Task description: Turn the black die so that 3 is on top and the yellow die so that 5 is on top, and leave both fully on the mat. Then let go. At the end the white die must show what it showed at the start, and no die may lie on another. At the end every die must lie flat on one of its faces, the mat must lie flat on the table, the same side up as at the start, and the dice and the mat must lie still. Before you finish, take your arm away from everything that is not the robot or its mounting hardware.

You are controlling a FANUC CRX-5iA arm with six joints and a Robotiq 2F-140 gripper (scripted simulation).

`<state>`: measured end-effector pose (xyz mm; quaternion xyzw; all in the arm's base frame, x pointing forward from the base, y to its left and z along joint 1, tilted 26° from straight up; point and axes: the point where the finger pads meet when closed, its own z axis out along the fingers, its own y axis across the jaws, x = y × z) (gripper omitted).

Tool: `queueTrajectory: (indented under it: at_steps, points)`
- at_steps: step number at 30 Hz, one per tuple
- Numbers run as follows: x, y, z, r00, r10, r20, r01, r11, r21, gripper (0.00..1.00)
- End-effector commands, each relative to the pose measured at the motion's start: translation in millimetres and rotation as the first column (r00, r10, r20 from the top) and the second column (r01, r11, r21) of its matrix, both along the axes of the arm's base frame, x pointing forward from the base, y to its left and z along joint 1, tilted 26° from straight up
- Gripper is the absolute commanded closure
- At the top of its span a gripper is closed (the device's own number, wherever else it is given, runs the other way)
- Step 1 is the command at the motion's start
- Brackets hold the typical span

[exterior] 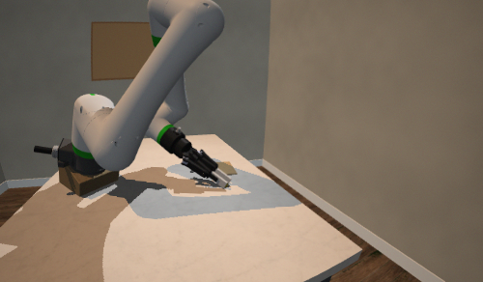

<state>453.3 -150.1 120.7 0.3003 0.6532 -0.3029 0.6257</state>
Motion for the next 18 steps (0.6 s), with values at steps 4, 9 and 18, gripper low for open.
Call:
queueTrajectory:
  at_steps: [4,9,18]
  points:
    - [0.0,0.1,0.1,1.0,0.0,0.0,0.0,1.0,0.0,0.81]
    - [0.0,0.1,0.1,1.0,0.0,0.0,0.0,1.0,0.0,0.81]
    - [-6.7,8.3,0.4,1.0,0.0,0.0,0.0,1.0,0.0,0.81]
